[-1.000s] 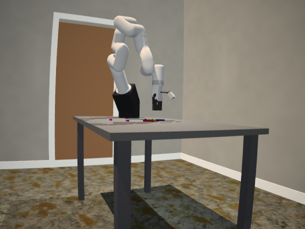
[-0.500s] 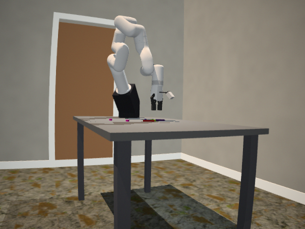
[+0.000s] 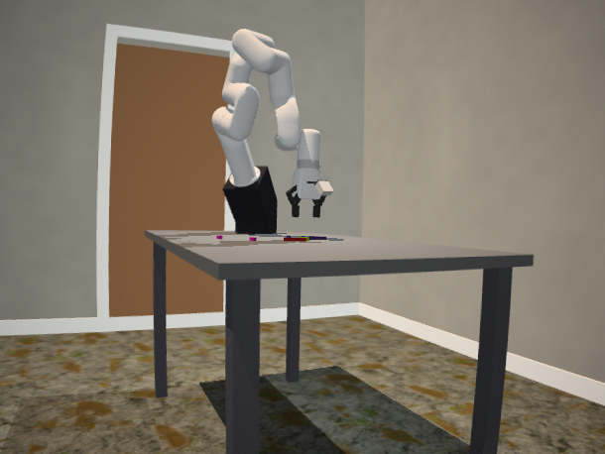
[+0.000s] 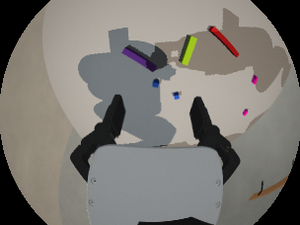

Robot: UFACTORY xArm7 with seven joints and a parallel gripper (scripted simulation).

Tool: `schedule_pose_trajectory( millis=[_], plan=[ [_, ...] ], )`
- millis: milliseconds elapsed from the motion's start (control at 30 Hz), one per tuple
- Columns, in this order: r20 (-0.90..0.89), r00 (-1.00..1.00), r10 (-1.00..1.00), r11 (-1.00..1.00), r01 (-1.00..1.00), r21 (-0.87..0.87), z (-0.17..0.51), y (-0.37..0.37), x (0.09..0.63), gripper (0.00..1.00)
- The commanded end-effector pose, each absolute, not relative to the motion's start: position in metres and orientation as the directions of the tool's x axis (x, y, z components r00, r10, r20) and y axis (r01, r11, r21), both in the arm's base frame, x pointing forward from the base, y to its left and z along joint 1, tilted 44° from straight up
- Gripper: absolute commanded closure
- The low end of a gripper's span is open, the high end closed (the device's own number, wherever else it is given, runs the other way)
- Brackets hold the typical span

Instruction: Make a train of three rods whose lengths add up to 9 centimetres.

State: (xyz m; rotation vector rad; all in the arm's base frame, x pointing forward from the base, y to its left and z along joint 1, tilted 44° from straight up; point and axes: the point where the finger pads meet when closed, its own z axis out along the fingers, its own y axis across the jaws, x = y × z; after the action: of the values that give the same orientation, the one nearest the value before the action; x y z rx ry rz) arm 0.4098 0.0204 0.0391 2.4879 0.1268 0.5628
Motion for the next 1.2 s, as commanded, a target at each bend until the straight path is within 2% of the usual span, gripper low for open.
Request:
schedule_pose_trajectory(
  millis=[0,167,200,1167],
  plan=[
    [0.475,0.875,0.089,-0.85,-0.182,0.494,0.0343,0.0218,0.397,0.0],
    [0.524,0.851,0.009,-0.855,-0.266,0.446,0.0321,0.0211,0.39,0.0],
    [0.524,0.851,0.009,-0.855,-0.266,0.446,0.0321,0.0211,0.39,0.76],
    [0.524,0.851,0.009,-0.855,-0.266,0.446,0.0321,0.0211,0.39,0.76]
  ],
)
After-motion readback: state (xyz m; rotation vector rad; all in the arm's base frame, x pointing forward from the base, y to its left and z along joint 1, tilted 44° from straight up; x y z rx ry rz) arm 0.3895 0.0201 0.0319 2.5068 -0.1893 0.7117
